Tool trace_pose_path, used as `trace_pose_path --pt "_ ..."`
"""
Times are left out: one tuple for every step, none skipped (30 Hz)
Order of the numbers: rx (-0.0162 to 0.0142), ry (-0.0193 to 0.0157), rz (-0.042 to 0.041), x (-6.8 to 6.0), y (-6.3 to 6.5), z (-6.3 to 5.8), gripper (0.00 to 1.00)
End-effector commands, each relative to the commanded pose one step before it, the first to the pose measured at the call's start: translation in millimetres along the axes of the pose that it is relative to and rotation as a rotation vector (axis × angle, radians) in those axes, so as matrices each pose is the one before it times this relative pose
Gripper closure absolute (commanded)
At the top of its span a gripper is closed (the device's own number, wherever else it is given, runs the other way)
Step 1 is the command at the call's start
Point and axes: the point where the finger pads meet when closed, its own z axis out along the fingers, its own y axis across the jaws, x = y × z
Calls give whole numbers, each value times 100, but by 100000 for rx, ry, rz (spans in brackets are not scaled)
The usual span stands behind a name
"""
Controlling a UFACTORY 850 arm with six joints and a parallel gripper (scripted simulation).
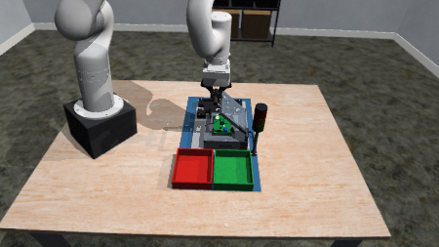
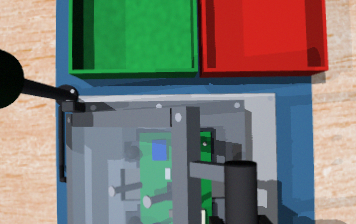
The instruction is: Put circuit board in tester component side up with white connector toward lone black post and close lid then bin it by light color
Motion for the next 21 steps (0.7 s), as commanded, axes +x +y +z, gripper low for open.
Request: trace_pose_path --pt "1201 -1112 -212 -38 1307 1552 100" --pt "13 -39 -5 -9 230 321 100" --pt "8 -22 -2 -5 221 313 100" --pt "-4 14 2 3 229 313 100" --pt "-18 50 5 12 237 313 100" --pt "17 -46 -5 -11 150 257 100" --pt "13 -33 -3 -8 145 252 100" --pt "3 -6 0 -1 151 252 100" --pt "-8 21 2 5 156 253 100" --pt "-20 48 5 12 161 253 100" --pt "8 -21 -2 -5 111 215 100" --pt "18 -43 -4 -10 90 198 100" --pt "11 -24 -2 -6 94 199 100" --pt "3 -5 0 -1 97 199 100" --pt "0 0 0 0 0 0 100" --pt "0 0 0 0 0 0 100" --pt "-5 14 1 4 100 199 100" --pt "-14 33 3 8 104 199 100" --pt "-24 52 4 13 107 198 100" --pt "10 -28 -2 -7 66 166 100" --pt "18 -42 -3 -10 55 156 100"
